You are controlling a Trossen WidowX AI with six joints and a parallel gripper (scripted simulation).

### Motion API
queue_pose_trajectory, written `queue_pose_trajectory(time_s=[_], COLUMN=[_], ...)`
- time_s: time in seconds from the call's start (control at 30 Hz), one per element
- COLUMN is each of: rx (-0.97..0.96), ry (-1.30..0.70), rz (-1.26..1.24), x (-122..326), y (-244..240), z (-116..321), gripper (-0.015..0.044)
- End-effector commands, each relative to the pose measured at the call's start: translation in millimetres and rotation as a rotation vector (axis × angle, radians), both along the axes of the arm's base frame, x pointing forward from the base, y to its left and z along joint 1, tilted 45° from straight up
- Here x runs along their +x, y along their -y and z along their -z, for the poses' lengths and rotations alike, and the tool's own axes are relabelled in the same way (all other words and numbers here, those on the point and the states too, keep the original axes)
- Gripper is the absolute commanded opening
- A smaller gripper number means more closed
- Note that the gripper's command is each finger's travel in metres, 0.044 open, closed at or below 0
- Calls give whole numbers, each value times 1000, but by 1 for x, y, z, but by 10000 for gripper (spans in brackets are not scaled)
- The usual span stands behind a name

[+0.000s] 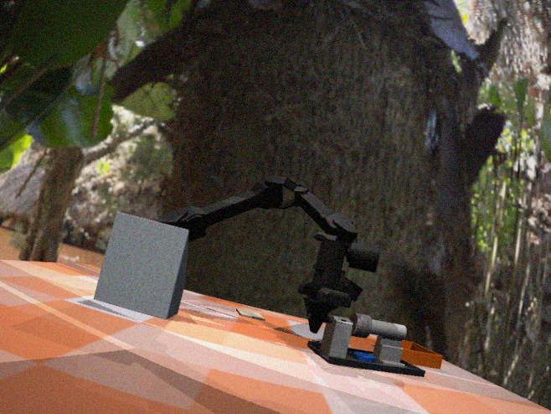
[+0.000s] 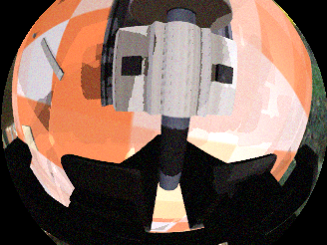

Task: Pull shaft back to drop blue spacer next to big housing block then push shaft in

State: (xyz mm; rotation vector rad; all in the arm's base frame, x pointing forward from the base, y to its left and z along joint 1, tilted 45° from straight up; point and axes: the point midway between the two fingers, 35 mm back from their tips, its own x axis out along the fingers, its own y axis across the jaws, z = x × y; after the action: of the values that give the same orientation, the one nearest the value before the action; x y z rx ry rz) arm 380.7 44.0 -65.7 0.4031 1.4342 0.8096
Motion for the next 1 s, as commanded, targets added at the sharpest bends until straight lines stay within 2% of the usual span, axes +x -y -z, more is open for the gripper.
queue_pose_trajectory(time_s=[0.0, 0.97], rx=[0, 1], ry=[11, 12], rz=[3, 3], x=[5, 14], y=[0, -2], z=[-1, -3], gripper=[0, 0])
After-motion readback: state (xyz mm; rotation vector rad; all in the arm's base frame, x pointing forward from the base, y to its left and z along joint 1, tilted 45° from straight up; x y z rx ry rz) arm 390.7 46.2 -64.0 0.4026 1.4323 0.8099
